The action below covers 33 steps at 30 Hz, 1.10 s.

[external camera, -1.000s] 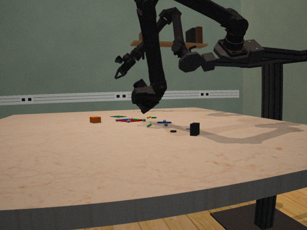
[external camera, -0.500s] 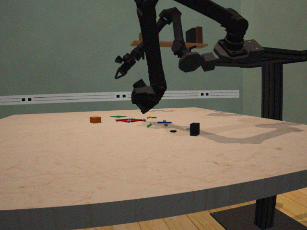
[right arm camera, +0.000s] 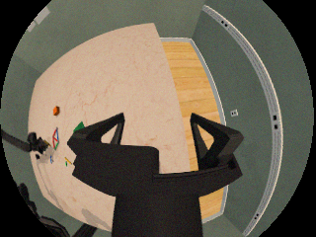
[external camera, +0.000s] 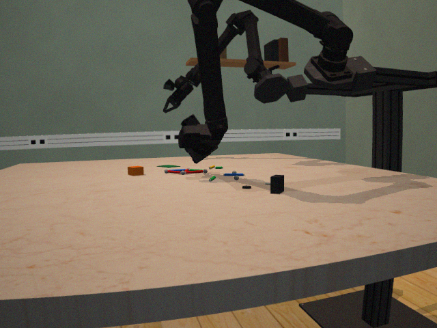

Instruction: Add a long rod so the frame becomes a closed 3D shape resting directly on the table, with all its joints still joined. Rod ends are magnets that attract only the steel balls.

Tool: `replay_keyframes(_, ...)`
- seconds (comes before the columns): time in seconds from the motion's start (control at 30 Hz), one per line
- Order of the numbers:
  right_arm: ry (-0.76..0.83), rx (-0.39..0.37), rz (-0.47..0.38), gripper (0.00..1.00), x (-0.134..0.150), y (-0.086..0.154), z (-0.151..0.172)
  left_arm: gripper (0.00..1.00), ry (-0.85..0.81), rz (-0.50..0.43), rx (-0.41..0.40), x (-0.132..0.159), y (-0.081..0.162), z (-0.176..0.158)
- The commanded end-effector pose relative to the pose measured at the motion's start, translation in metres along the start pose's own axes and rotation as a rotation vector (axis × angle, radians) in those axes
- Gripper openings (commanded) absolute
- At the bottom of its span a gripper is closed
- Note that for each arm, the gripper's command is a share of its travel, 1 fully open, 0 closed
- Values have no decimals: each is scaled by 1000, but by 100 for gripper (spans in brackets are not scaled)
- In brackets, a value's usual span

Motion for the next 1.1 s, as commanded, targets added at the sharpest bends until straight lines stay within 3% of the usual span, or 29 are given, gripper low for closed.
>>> replay_keyframes(0.0,-13,-4,0,100,-2,-5,1,0,-12,5,21,-7,-5,-11)
replay_keyframes(1.07,-13,-4,0,100,-2,-5,1,0,24,15,10,40,-1,-4)
Point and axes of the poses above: on each arm, the point where the finger pads meet when closed, its own y axis back along the fingers, its own z axis across the jaws, x = y × z, the point moved 6 cm from there along y, back along the fingers, and after that the axes turned 9 degrees about y, right-handed, at the moved point
